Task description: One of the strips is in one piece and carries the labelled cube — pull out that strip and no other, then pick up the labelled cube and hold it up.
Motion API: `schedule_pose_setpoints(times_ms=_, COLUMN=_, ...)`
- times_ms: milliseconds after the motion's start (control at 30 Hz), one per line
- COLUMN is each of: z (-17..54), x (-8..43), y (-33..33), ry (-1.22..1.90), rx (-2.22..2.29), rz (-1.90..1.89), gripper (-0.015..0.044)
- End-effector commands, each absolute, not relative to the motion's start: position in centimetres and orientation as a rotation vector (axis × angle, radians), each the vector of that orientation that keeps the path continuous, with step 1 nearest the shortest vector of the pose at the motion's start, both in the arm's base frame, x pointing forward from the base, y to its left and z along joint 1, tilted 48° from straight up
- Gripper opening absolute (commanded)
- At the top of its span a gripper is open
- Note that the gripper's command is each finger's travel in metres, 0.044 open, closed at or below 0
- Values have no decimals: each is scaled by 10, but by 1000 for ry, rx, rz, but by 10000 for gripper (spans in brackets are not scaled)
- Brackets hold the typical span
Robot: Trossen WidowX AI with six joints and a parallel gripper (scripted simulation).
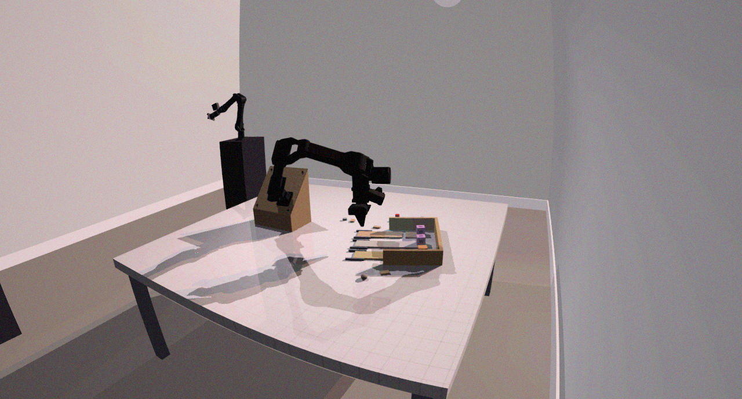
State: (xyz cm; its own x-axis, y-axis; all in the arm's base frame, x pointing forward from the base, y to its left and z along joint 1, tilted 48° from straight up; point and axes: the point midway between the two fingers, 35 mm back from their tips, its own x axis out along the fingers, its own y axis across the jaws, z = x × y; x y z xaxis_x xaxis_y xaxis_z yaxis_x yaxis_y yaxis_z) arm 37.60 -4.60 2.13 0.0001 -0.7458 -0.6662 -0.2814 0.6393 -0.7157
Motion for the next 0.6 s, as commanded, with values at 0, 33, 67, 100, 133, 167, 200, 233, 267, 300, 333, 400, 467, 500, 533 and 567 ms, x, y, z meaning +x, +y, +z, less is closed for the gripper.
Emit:
schedule_pose_setpoints(times_ms=0, z=13, x=375, y=-52, ry=1591, rx=-878, rz=-444, gripper=0)
schedule_pose_setpoints(times_ms=33, z=12, x=375, y=-53, ry=1591, rx=-878, rz=-444, gripper=0)
schedule_pose_setpoints(times_ms=67, z=11, x=375, y=-54, ry=1591, rx=-878, rz=-444, gripper=0)
schedule_pose_setpoints(times_ms=100, z=10, x=375, y=-55, ry=1591, rx=-878, rz=-444, gripper=0)
schedule_pose_setpoints(times_ms=133, z=9, x=376, y=-56, ry=1591, rx=-878, rz=-444, gripper=0)
schedule_pose_setpoints(times_ms=167, z=7, x=376, y=-58, ry=1591, rx=-878, rz=-444, gripper=0)
schedule_pose_setpoints(times_ms=200, z=6, x=376, y=-59, ry=1591, rx=-878, rz=-444, gripper=0)
schedule_pose_setpoints(times_ms=233, z=5, x=376, y=-60, ry=1591, rx=-878, rz=-444, gripper=0)
schedule_pose_setpoints(times_ms=267, z=4, x=376, y=-61, ry=1591, rx=-878, rz=-444, gripper=0)
schedule_pose_setpoints(times_ms=300, z=3, x=376, y=-63, ry=1591, rx=-878, rz=-444, gripper=0)
schedule_pose_setpoints(times_ms=333, z=2, x=376, y=-64, ry=1591, rx=-878, rz=-444, gripper=0)
schedule_pose_setpoints(times_ms=400, z=0, x=376, y=-66, ry=1591, rx=-878, rz=-444, gripper=0)
schedule_pose_setpoints(times_ms=467, z=-2, x=376, y=-69, ry=1591, rx=-878, rz=-444, gripper=0)
schedule_pose_setpoints(times_ms=500, z=-3, x=376, y=-70, ry=1591, rx=-878, rz=-444, gripper=0)
schedule_pose_setpoints(times_ms=533, z=-4, x=376, y=-71, ry=1591, rx=-878, rz=-444, gripper=0)
schedule_pose_setpoints(times_ms=567, z=-5, x=376, y=-73, ry=1591, rx=-879, rz=-444, gripper=0)
